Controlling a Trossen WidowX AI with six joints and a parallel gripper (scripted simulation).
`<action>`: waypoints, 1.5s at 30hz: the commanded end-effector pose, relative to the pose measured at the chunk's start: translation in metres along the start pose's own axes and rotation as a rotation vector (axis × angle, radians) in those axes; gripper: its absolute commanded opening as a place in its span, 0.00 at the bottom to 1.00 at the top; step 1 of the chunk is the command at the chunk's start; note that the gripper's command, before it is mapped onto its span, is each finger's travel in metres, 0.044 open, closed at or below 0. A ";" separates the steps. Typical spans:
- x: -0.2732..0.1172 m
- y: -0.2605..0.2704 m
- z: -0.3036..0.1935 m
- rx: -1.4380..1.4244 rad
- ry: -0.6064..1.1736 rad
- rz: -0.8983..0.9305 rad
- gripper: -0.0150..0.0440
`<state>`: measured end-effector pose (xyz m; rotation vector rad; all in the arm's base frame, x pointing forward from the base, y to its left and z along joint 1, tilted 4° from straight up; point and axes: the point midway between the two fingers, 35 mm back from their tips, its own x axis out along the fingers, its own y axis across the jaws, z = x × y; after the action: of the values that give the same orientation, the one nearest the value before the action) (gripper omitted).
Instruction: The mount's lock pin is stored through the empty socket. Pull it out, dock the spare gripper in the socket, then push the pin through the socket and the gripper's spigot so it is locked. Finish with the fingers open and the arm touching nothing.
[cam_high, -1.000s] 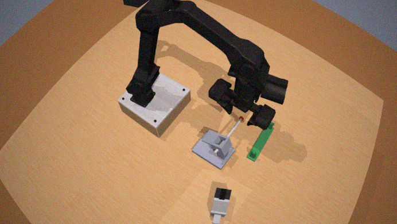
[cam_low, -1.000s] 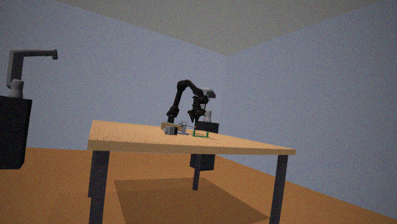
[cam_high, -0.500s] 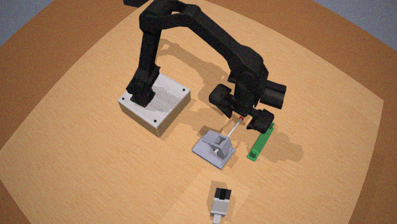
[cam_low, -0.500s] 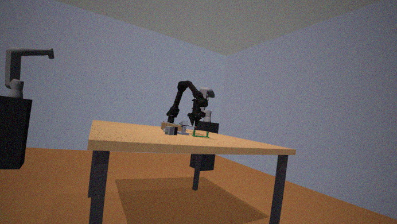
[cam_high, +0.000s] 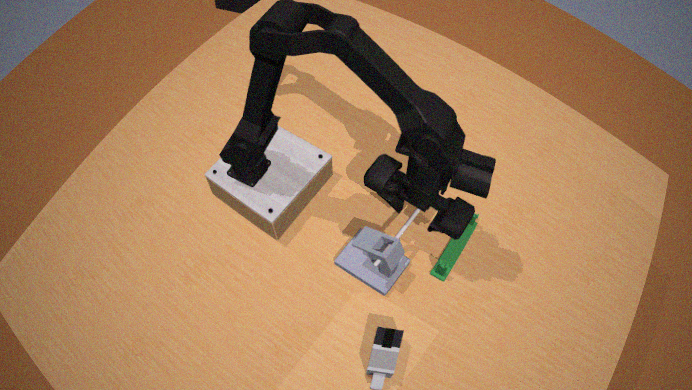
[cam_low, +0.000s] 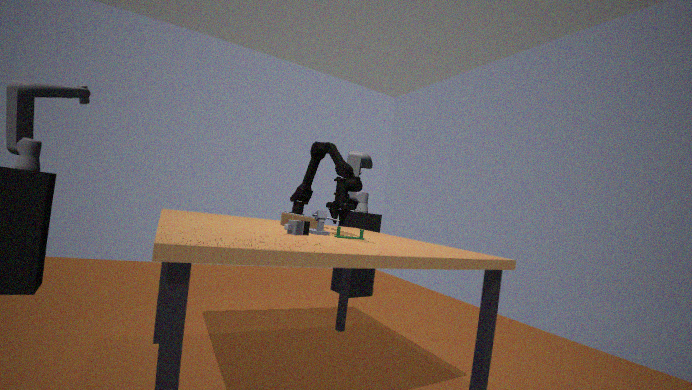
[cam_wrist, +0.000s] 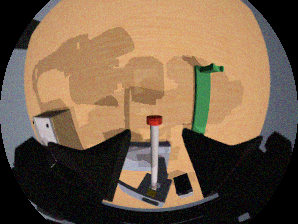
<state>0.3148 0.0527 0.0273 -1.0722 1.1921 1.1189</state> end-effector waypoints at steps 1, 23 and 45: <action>0.010 0.003 0.000 0.005 0.000 0.015 0.76; 0.011 0.003 0.000 0.005 0.000 0.015 0.32; 0.002 0.002 0.006 0.008 -0.134 0.018 0.25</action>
<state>0.3132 0.0560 0.0231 -0.9891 1.1355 1.1624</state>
